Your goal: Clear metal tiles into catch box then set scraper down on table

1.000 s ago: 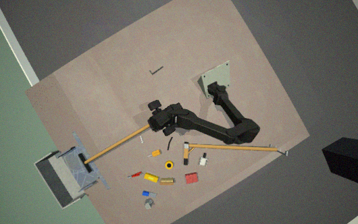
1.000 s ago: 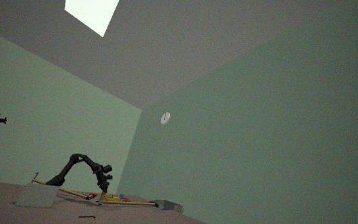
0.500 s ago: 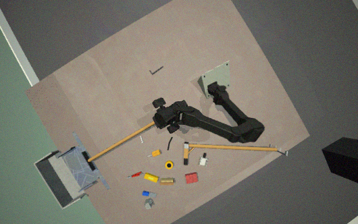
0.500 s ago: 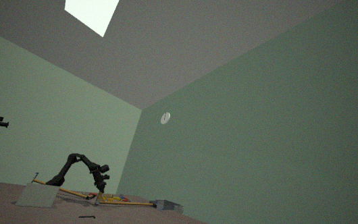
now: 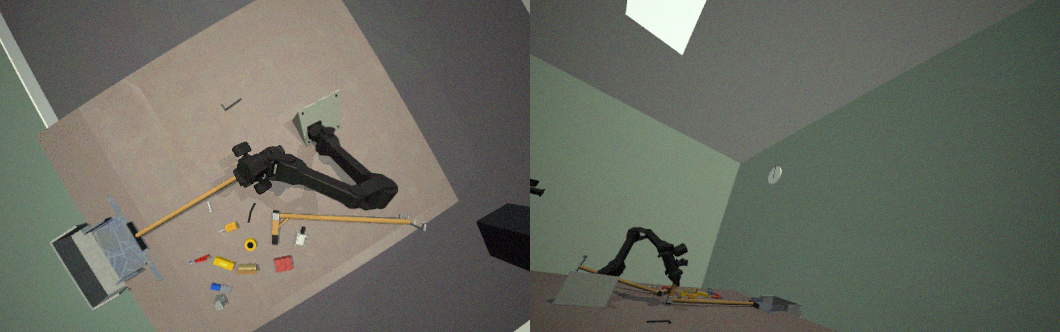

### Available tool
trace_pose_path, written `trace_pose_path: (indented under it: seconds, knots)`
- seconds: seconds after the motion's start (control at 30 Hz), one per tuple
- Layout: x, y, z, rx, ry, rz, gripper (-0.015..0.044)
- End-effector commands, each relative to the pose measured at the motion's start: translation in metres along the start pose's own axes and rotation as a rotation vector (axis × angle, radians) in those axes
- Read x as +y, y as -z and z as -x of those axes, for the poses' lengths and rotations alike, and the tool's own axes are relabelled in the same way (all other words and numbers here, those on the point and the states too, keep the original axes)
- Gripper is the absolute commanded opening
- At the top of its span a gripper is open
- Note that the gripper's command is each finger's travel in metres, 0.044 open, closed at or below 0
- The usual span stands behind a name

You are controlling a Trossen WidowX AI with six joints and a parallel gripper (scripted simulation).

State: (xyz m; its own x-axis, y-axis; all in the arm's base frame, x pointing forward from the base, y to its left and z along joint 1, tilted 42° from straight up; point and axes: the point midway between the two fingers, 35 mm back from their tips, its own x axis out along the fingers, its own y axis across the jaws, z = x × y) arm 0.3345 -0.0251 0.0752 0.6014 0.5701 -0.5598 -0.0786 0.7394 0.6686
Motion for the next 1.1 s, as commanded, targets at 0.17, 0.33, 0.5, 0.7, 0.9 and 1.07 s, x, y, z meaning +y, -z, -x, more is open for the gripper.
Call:
trace_pose_path:
  seconds: [0.17, 0.33, 0.5, 0.7, 0.9, 1.07]
  knots:
    - [0.002, 0.01, 0.009, -0.015, -0.004, 0.008, 0.0]
    - [0.002, 0.015, 0.01, -0.015, -0.004, 0.006, 0.0]
    - [0.001, 0.015, 0.009, -0.009, -0.002, 0.003, 0.0]
    - [0.001, 0.016, 0.008, -0.005, -0.001, 0.0, 0.0]
    - [0.001, 0.016, 0.008, -0.005, -0.001, 0.0, 0.0]
    - [0.001, 0.016, 0.008, -0.005, -0.001, 0.0, 0.0]
